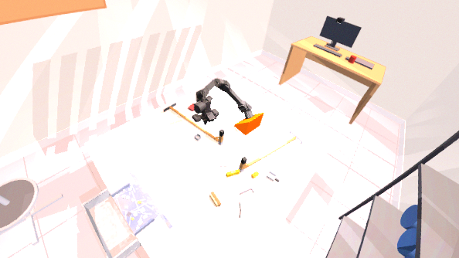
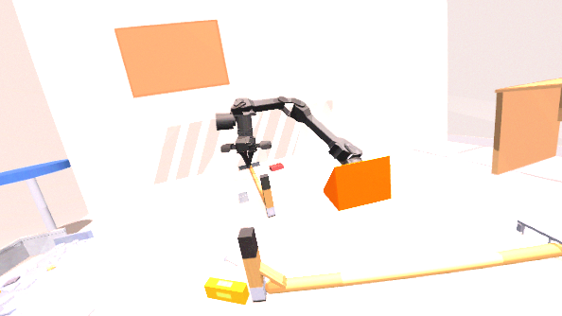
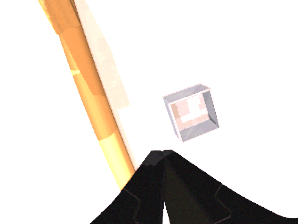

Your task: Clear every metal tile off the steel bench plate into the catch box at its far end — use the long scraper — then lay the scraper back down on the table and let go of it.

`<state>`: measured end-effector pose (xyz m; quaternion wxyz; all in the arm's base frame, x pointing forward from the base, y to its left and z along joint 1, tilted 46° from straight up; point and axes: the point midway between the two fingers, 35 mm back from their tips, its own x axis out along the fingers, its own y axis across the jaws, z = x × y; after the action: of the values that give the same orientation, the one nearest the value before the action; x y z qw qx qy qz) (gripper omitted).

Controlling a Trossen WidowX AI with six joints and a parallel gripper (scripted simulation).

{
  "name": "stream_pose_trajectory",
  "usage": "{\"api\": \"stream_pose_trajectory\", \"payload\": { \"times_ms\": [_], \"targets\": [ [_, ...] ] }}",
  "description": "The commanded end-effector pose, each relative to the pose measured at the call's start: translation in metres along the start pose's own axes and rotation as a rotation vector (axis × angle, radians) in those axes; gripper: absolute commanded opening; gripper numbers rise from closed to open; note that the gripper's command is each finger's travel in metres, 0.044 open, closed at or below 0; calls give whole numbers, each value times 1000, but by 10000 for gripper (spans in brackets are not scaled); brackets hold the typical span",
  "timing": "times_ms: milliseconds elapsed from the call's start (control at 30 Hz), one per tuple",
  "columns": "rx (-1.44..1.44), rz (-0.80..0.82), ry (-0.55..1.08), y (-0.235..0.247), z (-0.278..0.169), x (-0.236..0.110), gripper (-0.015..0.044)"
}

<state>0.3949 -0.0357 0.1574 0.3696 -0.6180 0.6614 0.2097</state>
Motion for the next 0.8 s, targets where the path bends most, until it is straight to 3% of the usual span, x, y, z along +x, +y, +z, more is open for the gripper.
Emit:
{"api": "stream_pose_trajectory", "payload": {
  "times_ms": [0, 767],
  "targets": [
    [-54, 4, 15, 6, -22, -1, 0],
    [-260, 65, 62, 41, -118, -1, 0]
  ]
}}
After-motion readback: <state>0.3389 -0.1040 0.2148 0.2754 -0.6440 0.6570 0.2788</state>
